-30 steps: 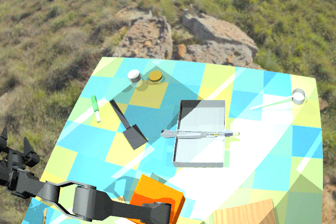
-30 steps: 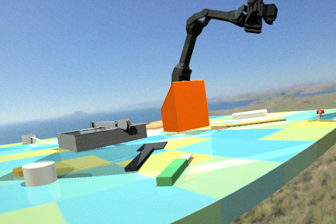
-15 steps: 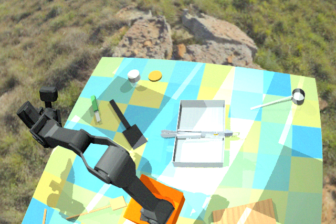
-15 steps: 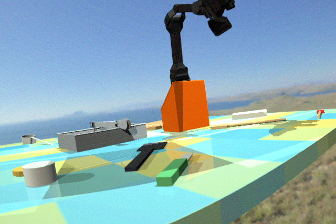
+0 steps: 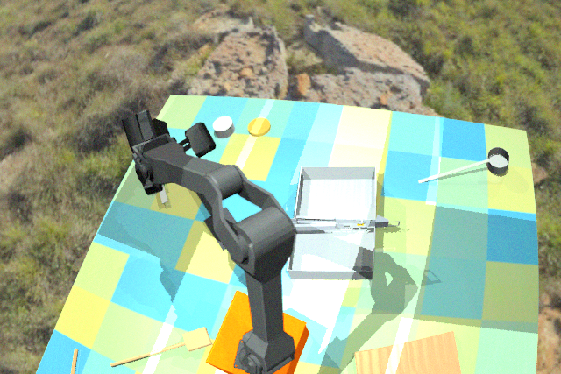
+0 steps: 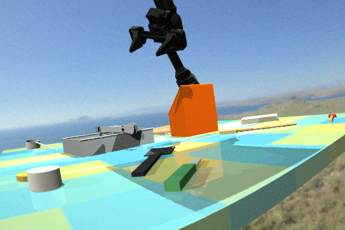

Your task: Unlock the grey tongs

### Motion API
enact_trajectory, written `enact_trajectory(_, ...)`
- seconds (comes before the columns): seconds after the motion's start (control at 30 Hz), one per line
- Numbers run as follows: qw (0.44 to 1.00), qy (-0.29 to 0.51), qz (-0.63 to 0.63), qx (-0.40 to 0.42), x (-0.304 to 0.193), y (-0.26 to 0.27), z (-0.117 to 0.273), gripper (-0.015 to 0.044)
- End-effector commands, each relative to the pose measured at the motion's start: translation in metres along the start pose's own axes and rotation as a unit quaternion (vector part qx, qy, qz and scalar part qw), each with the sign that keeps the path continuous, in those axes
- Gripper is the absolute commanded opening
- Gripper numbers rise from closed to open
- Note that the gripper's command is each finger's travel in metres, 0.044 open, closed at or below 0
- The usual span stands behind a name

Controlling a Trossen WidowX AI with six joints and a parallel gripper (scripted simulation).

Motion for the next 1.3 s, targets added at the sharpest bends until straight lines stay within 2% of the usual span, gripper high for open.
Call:
enact_trajectory(0.0, 0.982, 0.082, -0.169, -0.001, -0.028, -0.048, -0.037, 0.044)
enact_trajectory(0.17, 0.934, 0.155, -0.321, -0.016, -0.06, -0.089, -0.066, 0.044)
enact_trajectory(0.3, 0.866, 0.213, -0.45, -0.045, -0.09, -0.123, -0.086, 0.044)
enact_trajectory(0.6, 0.661, 0.307, -0.67, -0.139, -0.159, -0.181, -0.112, 0.044)
enact_trajectory(0.77, 0.523, 0.341, -0.754, -0.204, -0.2, -0.209, -0.118, 0.044)
enact_trajectory(0.83, 0.487, 0.347, -0.771, -0.221, -0.21, -0.215, -0.119, 0.044)
enact_trajectory(1.27, 0.482, 0.348, -0.773, -0.224, -0.213, -0.217, -0.118, 0.044)
Point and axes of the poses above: the point midway between the two fingers, 35 mm back from their tips, its own z axis back along the fingers, its own y axis across the jaws, x = y × z, the point moved 9 cm from there along z, back along the fingers, and after that the axes turned 1 degree about z, right-handed, at the moved point
